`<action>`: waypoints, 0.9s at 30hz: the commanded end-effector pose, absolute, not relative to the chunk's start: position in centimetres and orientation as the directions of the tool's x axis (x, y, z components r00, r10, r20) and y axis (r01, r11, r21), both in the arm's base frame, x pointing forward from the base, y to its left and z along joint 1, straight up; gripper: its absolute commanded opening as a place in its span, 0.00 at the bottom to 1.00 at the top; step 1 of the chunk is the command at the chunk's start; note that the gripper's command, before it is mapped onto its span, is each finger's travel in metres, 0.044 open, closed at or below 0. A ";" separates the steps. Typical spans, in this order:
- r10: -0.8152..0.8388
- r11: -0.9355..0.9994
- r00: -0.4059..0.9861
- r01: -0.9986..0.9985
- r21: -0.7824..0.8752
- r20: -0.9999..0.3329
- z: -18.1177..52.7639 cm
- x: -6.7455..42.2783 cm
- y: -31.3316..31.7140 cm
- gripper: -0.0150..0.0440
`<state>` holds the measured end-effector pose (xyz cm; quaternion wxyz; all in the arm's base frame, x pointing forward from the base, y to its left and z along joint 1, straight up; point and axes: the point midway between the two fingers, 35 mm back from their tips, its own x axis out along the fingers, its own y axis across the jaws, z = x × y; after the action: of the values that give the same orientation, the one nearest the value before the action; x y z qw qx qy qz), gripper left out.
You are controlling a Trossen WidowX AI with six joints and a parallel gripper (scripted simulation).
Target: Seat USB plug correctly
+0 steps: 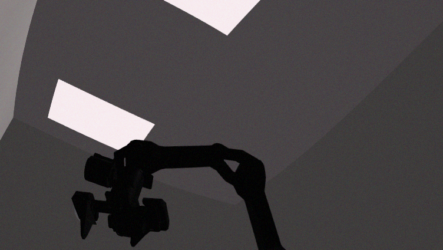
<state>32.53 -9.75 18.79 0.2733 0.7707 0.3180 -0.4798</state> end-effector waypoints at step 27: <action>0.010 -0.261 0.031 0.965 0.028 -0.999 14.9 29.6 7.2 1.00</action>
<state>29.60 7.20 15.15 0.4334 0.5729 0.4284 -0.5480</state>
